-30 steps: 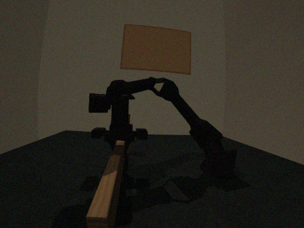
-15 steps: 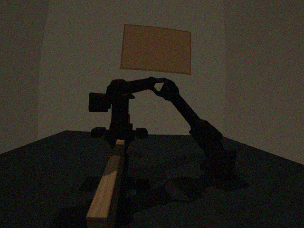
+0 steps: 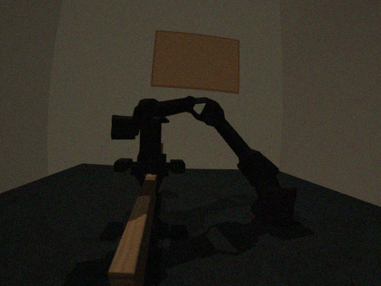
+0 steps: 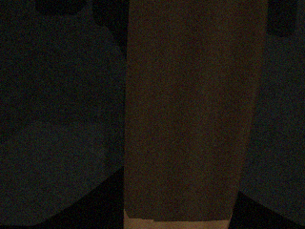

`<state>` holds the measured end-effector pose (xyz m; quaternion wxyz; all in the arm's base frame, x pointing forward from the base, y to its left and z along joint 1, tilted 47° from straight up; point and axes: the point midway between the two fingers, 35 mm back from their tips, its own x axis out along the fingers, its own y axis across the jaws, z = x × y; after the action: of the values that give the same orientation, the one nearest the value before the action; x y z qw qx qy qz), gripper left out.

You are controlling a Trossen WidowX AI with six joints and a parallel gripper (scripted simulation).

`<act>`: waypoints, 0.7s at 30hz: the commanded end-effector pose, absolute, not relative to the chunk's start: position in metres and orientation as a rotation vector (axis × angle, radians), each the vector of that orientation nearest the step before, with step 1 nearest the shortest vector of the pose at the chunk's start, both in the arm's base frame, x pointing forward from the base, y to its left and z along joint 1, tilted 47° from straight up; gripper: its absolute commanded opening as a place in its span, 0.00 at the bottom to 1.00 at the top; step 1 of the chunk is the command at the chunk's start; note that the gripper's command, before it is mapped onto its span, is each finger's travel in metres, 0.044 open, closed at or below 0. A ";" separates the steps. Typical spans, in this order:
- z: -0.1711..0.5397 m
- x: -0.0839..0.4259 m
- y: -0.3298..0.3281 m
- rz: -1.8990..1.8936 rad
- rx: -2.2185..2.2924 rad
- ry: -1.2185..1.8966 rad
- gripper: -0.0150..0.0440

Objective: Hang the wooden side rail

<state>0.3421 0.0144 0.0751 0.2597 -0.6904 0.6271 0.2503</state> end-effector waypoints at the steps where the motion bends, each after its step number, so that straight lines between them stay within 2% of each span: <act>1: 0.078 0.345 0.022 0.681 -1.872 1.674 0.25; 21: 0.080 0.344 0.024 0.681 -1.872 1.674 0.25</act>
<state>0.3418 0.0169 0.0774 0.2595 -0.6904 0.6271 0.2504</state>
